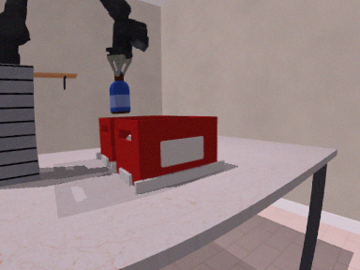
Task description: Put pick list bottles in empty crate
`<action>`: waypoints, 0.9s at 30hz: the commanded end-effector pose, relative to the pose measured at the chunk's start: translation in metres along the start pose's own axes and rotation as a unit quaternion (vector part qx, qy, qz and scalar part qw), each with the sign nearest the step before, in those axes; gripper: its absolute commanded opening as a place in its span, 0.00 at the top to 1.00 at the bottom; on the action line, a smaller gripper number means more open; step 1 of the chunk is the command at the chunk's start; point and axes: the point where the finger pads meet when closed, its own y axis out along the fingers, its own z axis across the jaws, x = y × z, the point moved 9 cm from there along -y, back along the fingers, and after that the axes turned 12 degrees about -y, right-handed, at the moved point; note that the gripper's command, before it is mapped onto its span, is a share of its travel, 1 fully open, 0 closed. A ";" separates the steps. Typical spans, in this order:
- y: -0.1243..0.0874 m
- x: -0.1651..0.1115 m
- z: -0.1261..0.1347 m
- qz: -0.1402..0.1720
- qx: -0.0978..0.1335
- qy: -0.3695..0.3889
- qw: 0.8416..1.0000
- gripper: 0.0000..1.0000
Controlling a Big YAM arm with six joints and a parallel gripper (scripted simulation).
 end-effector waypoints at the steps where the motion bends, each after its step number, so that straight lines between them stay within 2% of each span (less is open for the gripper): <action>1: -0.022 0.012 0.009 -0.037 0.018 0.005 0.999 1.00; 7: -0.021 0.011 0.009 -0.037 0.018 0.005 0.999 1.00; 9: -0.026 0.018 0.012 -0.046 0.023 0.006 0.999 1.00; 27: -0.015 0.010 0.006 -0.035 0.017 0.007 0.999 1.00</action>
